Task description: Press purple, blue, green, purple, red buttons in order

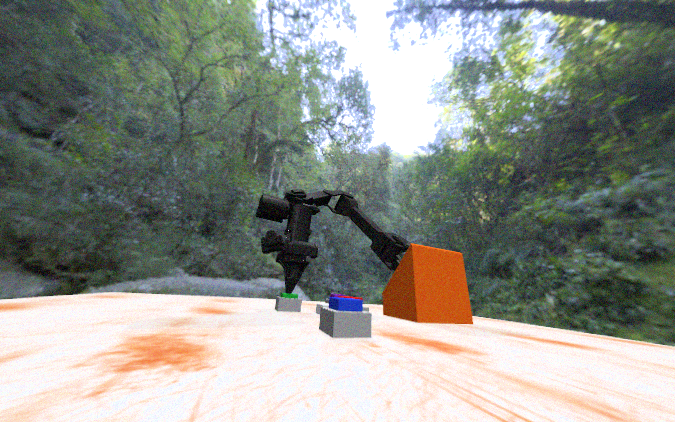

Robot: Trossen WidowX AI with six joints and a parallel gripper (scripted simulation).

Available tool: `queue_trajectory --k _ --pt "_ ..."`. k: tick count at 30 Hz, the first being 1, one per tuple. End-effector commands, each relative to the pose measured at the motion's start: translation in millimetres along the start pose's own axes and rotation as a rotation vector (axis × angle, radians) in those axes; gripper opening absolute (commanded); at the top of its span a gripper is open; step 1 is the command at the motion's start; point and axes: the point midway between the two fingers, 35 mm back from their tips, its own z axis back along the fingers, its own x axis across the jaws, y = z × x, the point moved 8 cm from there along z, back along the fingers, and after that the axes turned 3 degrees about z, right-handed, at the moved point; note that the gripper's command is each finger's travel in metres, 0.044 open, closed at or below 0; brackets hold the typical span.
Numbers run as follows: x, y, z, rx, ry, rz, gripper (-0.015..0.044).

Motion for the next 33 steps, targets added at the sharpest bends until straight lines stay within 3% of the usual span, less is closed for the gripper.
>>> queue_trajectory --k 1,13,17,22,27,33 --pt "1 2 -2 0.006 0.003 0.008 0.002" --pt "1 2 -2 0.006 0.003 0.008 0.002" --pt "1 1 28 0.006 0.001 0.008 0.002" --pt "1 1 33 0.006 0.001 0.008 0.002" --pt "2 0 90 0.007 -0.001 0.009 0.002" --pt "1 3 93 0.007 -0.001 0.009 0.002"
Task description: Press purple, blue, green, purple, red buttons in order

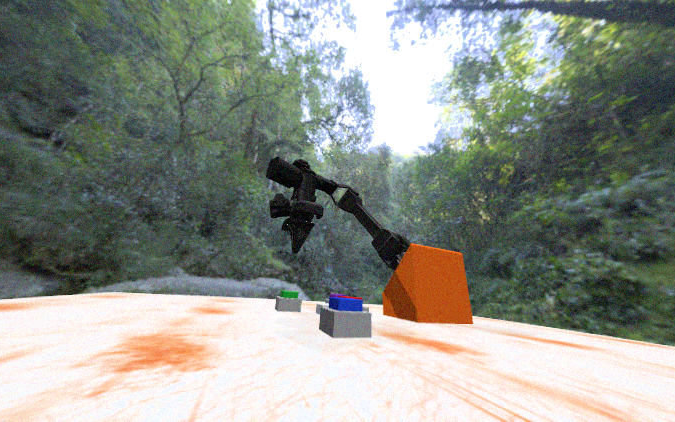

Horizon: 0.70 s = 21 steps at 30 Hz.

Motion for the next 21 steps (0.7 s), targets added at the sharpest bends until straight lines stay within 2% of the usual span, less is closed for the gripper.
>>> queue_trajectory --k 1,10,16,21 --pt "-3 9 5 0.008 -0.003 -0.007 0.002" --pt "-13 123 5 0.013 -0.002 -0.003 0.002" --pt "-13 125 2 0.013 -0.002 -0.002 0.002" --pt "-13 125 -50 0.011 -0.002 -0.003 0.002"
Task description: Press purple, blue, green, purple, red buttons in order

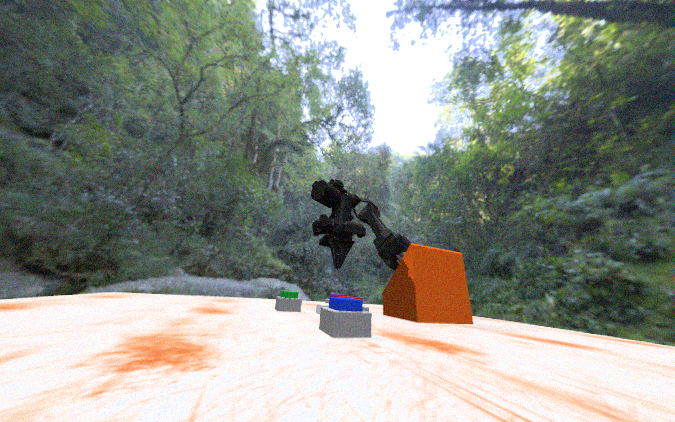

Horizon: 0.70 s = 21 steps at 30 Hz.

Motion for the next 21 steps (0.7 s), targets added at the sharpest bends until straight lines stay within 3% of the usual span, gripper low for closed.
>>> queue_trajectory --k 1,21 --pt "-2 6 -35 0.01 0.011 0.003 0.002" --pt "-2 6 -60 0.01 0.011 0.003 0.002"
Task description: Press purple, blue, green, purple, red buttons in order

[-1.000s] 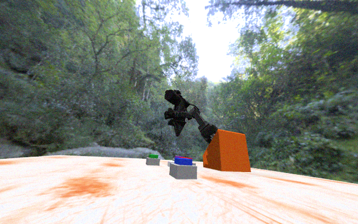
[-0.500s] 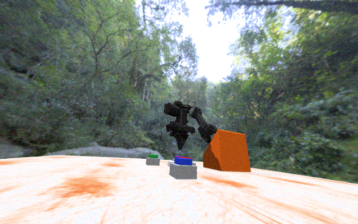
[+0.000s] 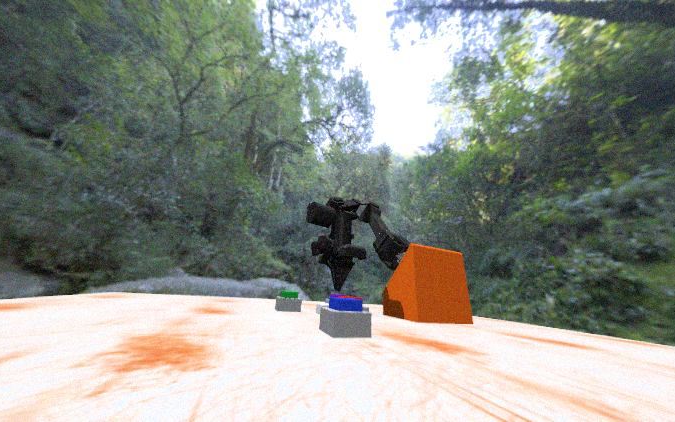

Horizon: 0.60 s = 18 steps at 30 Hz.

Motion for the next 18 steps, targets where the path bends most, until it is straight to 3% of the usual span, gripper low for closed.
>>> queue_trajectory --k 1,18 --pt "1 2 -8 0.004 0.004 0.007 0.002" --pt "0 2 -18 0.004 0.007 0.007 0.002"
